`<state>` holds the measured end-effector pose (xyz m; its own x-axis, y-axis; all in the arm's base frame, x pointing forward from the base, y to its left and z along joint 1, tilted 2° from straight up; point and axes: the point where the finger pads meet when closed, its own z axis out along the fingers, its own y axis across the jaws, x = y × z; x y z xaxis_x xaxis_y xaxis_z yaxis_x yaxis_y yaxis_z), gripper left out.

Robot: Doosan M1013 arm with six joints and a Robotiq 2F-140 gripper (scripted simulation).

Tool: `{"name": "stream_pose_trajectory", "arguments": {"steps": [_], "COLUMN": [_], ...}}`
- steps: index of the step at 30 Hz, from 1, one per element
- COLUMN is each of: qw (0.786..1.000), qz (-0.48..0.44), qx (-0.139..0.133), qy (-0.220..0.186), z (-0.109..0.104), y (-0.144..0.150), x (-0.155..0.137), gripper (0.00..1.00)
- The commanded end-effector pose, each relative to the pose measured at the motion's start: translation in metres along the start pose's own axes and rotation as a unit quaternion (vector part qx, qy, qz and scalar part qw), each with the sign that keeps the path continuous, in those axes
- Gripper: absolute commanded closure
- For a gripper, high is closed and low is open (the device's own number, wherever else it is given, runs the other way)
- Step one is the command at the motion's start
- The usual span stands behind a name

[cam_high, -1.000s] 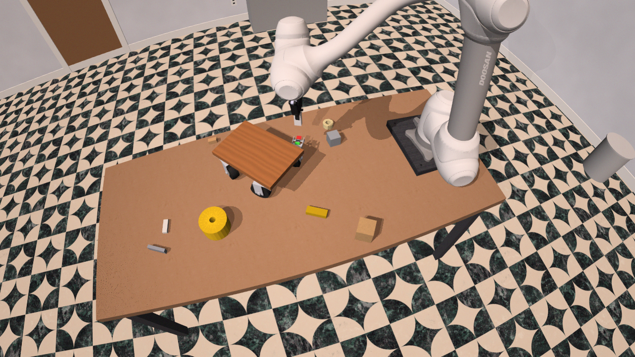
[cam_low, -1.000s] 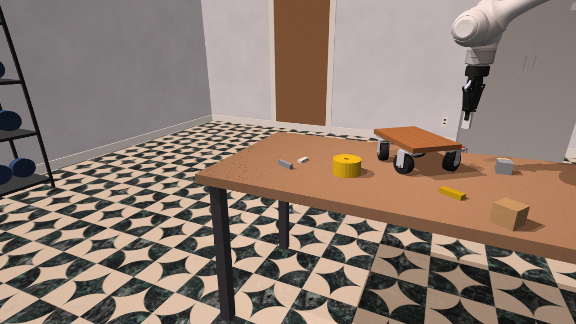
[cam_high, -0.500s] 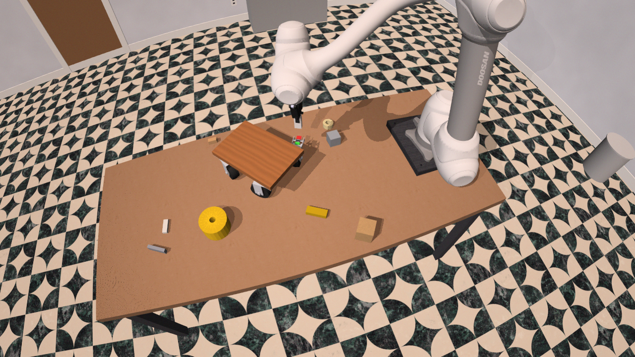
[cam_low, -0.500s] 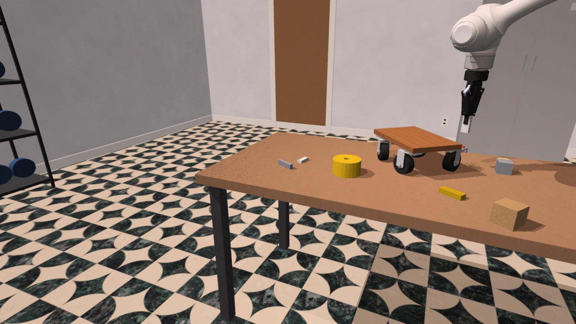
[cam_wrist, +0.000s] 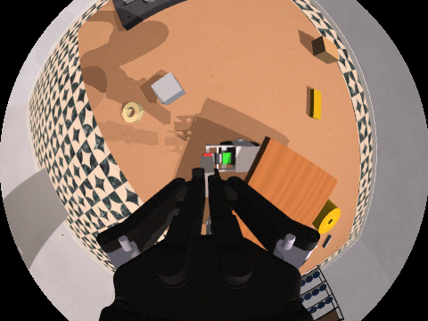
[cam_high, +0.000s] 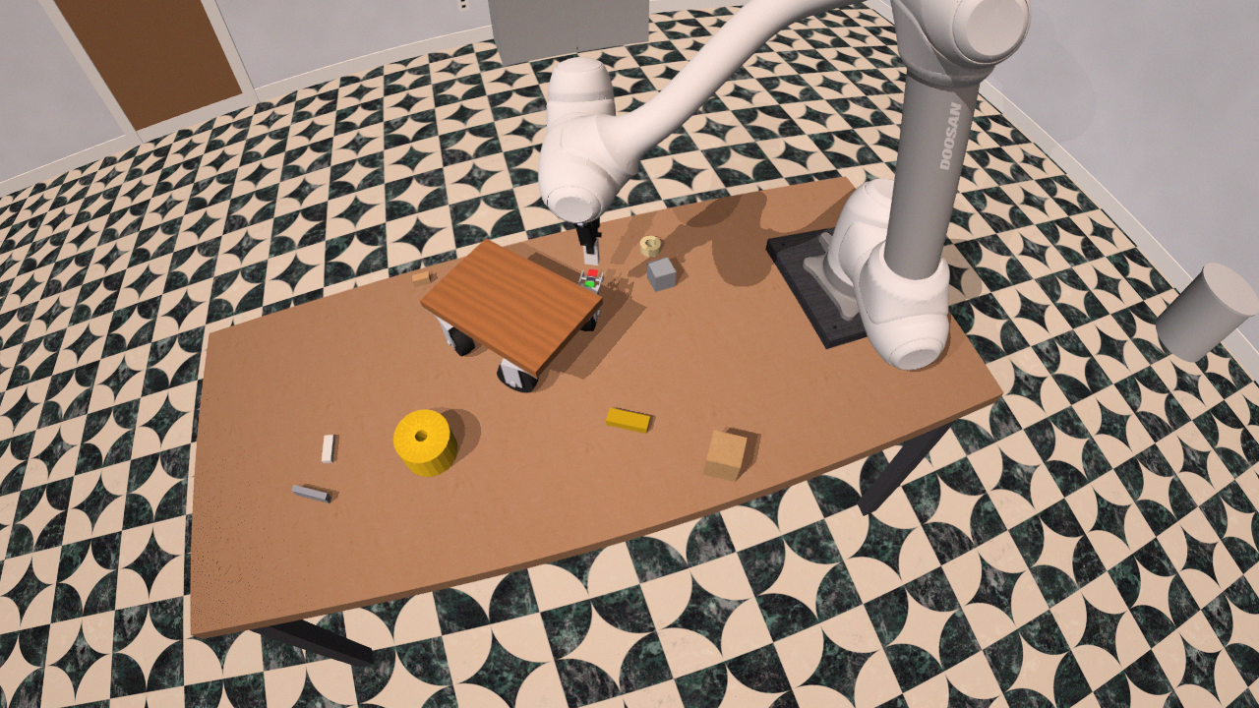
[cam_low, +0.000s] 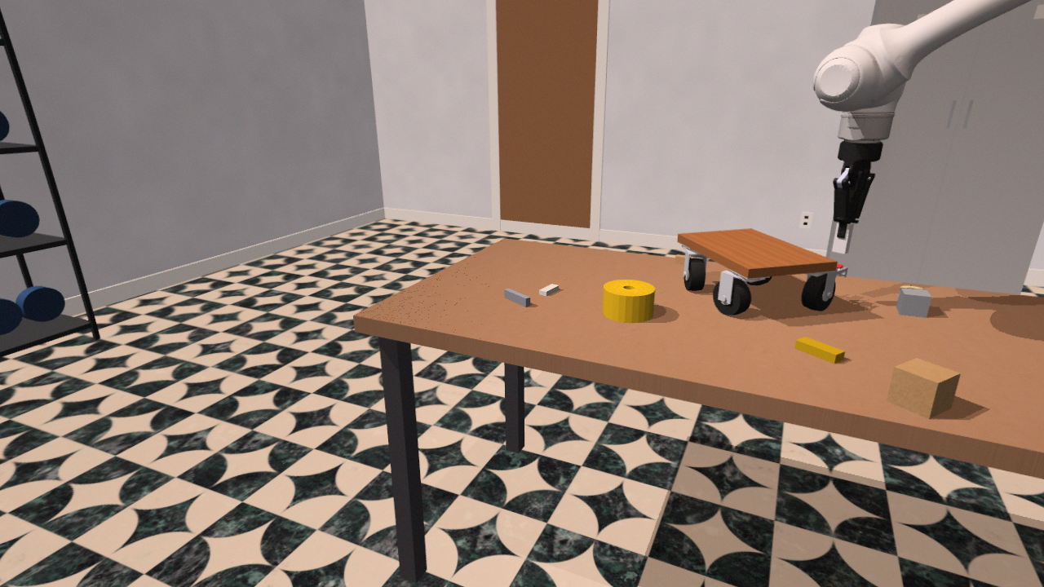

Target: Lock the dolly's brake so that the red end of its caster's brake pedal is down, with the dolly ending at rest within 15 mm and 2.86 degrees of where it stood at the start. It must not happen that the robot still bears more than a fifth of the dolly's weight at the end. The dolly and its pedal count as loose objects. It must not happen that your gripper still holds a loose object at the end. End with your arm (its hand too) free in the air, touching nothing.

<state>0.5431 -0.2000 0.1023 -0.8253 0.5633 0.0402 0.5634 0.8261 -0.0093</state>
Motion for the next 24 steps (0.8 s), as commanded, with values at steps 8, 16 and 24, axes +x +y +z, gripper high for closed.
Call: {"name": "stream_pose_trajectory", "arguments": {"steps": [8,16,24], "qw": [1.000,1.000,1.000], "qz": [0.000,0.000,0.000], "qx": [0.000,0.000,0.000], "qy": [0.000,0.000,0.000], "z": [0.016,0.024,0.027], "y": [0.000,0.000,0.000], "x": [0.000,0.000,0.000], "gripper": [1.00,1.00,1.00]}}
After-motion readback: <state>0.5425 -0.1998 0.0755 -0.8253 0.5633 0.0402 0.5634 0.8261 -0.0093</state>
